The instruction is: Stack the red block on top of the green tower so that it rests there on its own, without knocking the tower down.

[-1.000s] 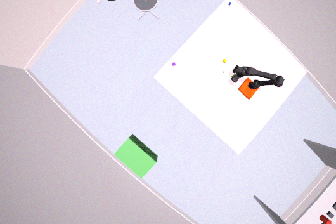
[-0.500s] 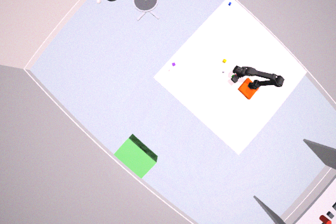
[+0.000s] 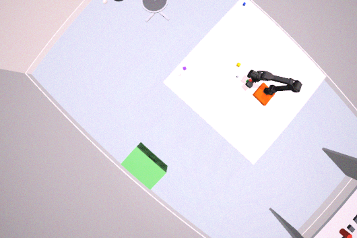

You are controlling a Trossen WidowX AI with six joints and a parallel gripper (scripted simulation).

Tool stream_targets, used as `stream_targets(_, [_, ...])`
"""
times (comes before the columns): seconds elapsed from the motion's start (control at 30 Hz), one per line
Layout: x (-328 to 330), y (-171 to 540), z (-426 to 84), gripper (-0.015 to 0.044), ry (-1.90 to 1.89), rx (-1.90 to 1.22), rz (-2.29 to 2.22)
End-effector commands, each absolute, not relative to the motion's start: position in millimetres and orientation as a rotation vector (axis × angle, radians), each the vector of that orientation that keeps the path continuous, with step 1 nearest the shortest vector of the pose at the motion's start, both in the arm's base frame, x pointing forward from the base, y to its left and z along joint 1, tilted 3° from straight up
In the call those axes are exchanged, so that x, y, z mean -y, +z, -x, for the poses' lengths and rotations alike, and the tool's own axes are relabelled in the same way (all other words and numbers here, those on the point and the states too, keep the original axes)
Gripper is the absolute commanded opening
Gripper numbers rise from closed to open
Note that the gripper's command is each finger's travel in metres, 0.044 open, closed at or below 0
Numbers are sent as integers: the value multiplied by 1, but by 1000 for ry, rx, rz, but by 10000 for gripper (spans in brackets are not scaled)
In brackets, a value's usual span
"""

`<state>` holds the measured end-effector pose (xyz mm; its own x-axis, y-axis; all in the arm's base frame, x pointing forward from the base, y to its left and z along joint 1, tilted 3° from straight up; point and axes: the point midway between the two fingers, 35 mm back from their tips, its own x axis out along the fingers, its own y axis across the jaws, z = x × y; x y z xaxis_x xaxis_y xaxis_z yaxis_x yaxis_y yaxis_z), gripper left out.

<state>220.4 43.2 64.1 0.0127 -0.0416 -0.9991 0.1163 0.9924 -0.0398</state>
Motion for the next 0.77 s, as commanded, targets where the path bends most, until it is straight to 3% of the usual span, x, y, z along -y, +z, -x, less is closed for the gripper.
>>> stream_targets(0.0, [-43, 64, -221, 394, -123, -1553, -59])
stream_targets(0.07, [-43, 64, -221, 440, -123, -1553, -59])
stream_targets(0.73, [-43, 64, -221, 440, -123, -1553, -59])
